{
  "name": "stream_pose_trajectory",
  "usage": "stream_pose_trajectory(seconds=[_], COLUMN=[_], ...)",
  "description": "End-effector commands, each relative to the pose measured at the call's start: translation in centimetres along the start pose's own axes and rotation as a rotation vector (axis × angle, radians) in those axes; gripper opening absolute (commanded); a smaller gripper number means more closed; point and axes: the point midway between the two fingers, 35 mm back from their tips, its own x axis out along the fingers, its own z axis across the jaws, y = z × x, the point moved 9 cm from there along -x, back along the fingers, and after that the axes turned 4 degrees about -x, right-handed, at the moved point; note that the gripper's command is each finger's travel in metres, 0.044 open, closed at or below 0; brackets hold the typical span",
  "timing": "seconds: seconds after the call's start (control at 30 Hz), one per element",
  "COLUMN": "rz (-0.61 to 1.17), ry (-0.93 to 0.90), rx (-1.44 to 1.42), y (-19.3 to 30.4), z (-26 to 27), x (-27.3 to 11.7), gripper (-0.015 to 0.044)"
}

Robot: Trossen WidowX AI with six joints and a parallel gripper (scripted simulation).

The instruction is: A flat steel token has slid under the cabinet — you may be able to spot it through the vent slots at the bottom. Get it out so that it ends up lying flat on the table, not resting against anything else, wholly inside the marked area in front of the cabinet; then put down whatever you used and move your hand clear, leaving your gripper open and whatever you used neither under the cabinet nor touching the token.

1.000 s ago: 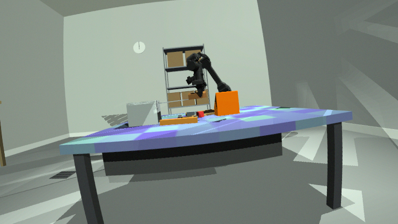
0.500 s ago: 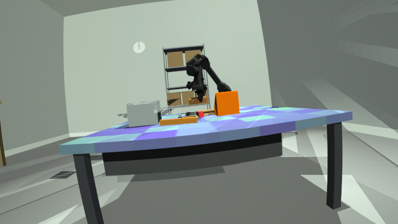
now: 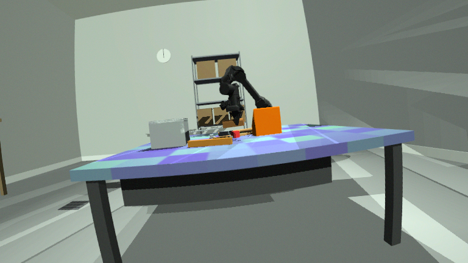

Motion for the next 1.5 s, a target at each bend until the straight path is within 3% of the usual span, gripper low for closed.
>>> stream_pose_trajectory(seconds=[0.0,0.93,1.17,1.27,1.37,1.47], rz=[-0.023,-0.025,0.000,0.000,-0.011,-0.021], ry=[-0.008,-0.006,0.006,0.006,0.000,-0.004], rx=[-0.002,-0.001,0.000,0.001,0.000,0.003], y=[-0.1,-0.2,-0.1,-0.1,0.0,0.0], z=[0.1,0.0,-0.1,-0.1,-0.1,-0.1], x=[0.2,6.1,6.5,6.5,6.5,7.1], gripper=[0.0000,0.0000,0.0184,0.0200,0.0270,0.0270])
